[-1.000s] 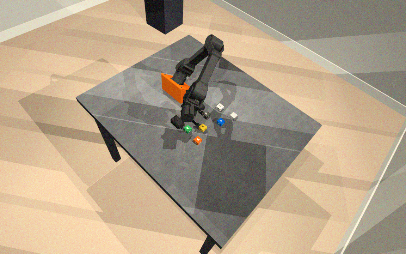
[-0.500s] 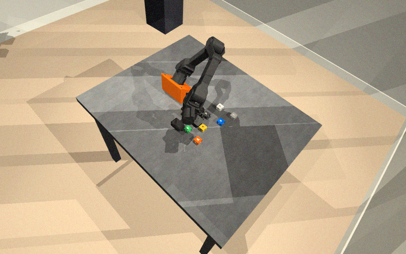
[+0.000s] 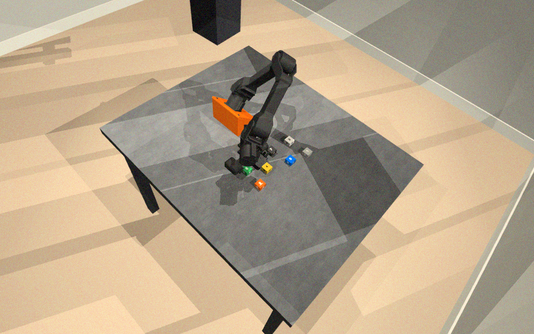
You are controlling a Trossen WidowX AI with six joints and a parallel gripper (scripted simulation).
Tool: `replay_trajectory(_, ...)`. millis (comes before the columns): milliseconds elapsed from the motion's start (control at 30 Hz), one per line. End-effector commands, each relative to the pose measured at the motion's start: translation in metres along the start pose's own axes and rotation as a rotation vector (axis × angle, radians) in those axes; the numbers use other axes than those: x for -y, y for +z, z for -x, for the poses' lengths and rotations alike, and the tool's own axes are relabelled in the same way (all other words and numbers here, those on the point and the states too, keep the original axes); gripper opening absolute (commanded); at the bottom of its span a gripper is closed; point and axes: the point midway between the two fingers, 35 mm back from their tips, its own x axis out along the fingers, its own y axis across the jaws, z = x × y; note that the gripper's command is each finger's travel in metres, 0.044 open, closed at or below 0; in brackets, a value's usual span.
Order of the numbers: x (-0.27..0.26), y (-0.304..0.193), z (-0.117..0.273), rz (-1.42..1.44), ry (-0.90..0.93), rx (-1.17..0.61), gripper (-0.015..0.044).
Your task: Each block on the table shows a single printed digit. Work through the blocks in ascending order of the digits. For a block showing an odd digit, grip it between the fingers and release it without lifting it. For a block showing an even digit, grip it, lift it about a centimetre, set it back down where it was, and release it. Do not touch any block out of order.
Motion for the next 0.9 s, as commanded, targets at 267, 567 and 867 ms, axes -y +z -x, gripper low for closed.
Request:
replay_trajectory(267, -0.0002, 0.0004, -0.0005, -0.004, 0.002, 0.004, 0.0120)
replay_trajectory(567, -0.0002, 0.0004, -0.0005, -0.004, 0.002, 0.004, 0.0120)
replay_trajectory(867, -0.0002, 0.0004, -0.0005, -0.004, 0.002, 0.004, 0.0120)
